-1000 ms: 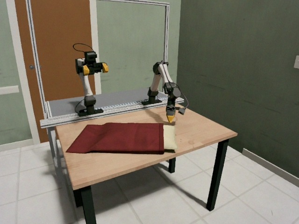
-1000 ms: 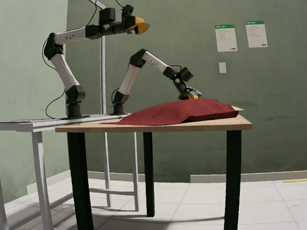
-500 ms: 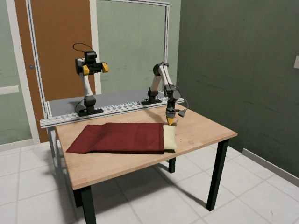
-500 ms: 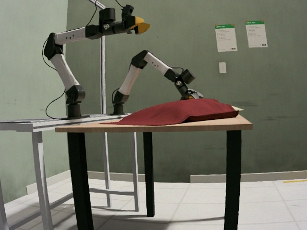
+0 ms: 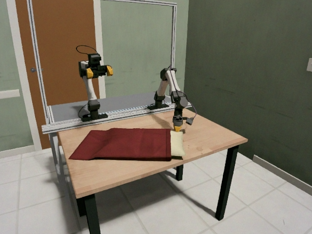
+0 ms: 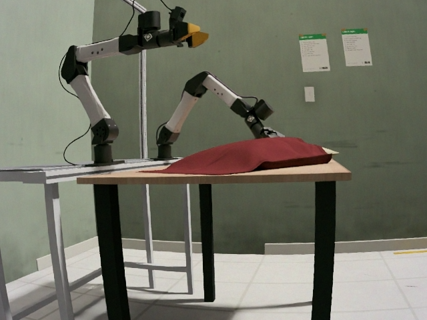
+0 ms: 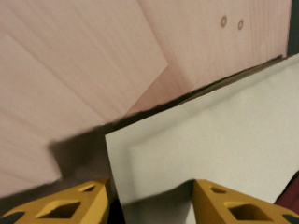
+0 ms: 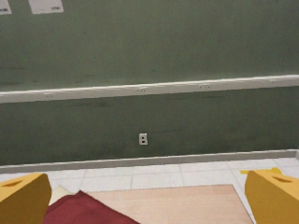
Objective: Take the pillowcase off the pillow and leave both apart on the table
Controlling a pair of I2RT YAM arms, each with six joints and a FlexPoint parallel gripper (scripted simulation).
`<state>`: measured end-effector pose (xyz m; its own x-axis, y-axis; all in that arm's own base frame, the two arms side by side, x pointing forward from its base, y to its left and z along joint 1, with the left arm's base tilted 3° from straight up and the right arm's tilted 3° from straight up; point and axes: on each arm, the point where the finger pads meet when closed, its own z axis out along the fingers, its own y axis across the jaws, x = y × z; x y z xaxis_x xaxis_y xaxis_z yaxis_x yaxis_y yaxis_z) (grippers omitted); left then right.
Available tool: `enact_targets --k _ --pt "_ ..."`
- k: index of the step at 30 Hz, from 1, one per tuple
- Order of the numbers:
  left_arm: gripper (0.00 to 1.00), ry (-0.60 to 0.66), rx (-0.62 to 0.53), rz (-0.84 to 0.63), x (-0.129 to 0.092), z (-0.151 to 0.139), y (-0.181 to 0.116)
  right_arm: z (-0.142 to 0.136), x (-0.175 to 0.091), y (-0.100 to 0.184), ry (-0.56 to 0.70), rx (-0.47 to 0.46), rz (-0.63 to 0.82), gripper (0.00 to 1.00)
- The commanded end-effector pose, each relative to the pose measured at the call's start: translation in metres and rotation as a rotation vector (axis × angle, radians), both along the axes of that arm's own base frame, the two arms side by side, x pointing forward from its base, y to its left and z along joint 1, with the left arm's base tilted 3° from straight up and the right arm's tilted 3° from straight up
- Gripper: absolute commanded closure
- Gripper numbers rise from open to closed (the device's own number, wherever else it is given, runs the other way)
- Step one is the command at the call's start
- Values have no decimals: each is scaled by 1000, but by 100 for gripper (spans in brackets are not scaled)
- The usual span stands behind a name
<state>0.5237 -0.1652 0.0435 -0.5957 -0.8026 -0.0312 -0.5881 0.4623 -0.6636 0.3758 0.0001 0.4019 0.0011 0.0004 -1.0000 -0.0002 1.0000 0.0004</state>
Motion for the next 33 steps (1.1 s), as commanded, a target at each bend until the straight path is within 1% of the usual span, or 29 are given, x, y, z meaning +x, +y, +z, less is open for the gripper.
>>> enact_targets --k 1,5,6,7,8,11,12,14,15,17,18,20,21,23,24,28,29,31,32,33 --pt "55 18 6 -4 3 -12 -9 8 -3 0 -8 -7 6 0" --pt "55 9 4 -5 8 -16 -12 8 -3 0 -8 -7 6 0" --pt "55 25 5 -7 4 -20 -12 8 -3 0 -8 -7 6 0" --pt "59 27 4 -8 4 -20 -12 8 -3 0 -8 -7 6 0" --pt "59 19 2 -9 6 -17 -13 8 -3 0 -8 -7 6 0" --pt "59 29 5 -9 3 -21 -12 8 -3 0 -8 -7 6 0" --pt "64 37 5 -4 1 -24 -8 8 -3 0 -8 -7 6 0" --pt "64 34 6 -9 2 -24 -12 8 -3 0 -8 -7 6 0" --pt "68 34 6 -9 2 -24 -12 8 -3 0 -8 -7 6 0" --pt "68 34 6 -9 2 -24 -12 8 -3 0 -8 -7 6 0" --pt "72 34 6 -9 2 -24 -12 8 -3 0 -8 -7 6 0" --pt "72 35 5 -10 2 -24 -12 8 -3 0 -8 -7 6 0" --pt "76 35 5 -10 2 -24 -12 8 -3 0 -8 -7 6 0" --pt "76 35 4 -11 2 -24 -13 8 -3 0 -8 -7 6 0" --pt "80 35 4 -11 2 -24 -13 8 -3 0 -8 -7 6 0" --pt "80 35 4 -11 2 -24 -13 8 -3 0 -8 -7 6 0" --pt "84 35 4 -11 2 -24 -13 8 -3 0 -8 -7 6 0" --pt "84 35 4 -11 2 -24 -13 8 -3 0 -8 -7 6 0" --pt "89 35 4 -11 2 -24 -13 8 -3 0 -8 -7 6 0" --pt "89 35 4 -11 2 -24 -13 8 -3 0 -8 -7 6 0"
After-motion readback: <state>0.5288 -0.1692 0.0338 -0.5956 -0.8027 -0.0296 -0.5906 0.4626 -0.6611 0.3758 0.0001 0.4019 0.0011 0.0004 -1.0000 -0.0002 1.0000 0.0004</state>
